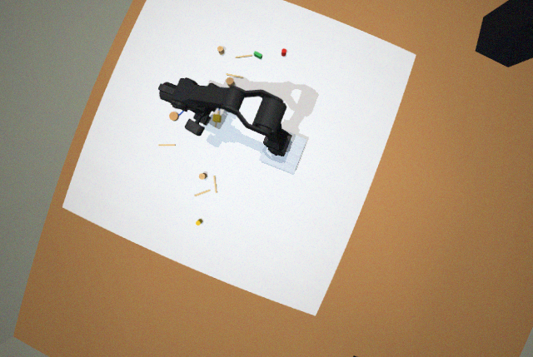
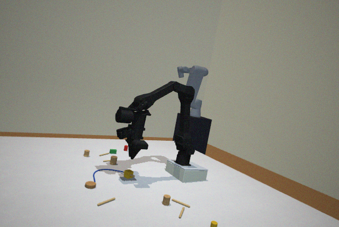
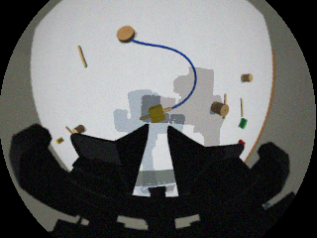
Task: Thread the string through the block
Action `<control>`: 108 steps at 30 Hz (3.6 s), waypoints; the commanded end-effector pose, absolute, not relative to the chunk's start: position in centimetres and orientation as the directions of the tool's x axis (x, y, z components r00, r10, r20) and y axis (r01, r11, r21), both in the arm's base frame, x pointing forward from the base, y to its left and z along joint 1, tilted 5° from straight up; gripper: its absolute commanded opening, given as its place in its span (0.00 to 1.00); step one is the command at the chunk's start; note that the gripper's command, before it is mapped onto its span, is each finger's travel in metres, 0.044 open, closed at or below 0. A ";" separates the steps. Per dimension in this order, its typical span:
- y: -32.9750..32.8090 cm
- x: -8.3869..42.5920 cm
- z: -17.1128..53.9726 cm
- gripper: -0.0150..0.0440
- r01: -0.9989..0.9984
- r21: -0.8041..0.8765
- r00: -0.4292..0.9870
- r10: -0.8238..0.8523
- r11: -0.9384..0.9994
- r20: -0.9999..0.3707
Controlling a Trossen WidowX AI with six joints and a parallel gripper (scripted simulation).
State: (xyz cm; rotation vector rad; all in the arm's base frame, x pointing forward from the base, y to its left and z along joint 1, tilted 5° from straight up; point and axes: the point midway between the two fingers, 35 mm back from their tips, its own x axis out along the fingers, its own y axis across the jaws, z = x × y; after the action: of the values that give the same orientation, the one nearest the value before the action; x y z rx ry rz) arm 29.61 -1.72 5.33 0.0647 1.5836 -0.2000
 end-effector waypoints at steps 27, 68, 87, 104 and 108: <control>0.9 28.8 5.2 0.46 0.980 -0.050 -0.041 -0.048 0.194 -0.998; 0.6 28.7 -0.6 0.46 0.980 -0.050 -0.041 -0.049 0.194 -0.998; 0.5 28.4 -2.8 0.46 0.980 -0.050 -0.041 -0.049 0.194 -0.998; 0.6 28.4 -2.8 0.25 0.978 -0.052 -0.034 -0.091 0.202 -0.995; 0.7 28.3 -3.0 0.25 0.973 -0.053 -0.016 -0.163 0.223 -0.987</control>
State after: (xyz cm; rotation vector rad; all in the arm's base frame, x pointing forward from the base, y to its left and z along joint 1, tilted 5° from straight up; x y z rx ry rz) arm 28.45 0.51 -2.81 0.9562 1.2523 -1.1275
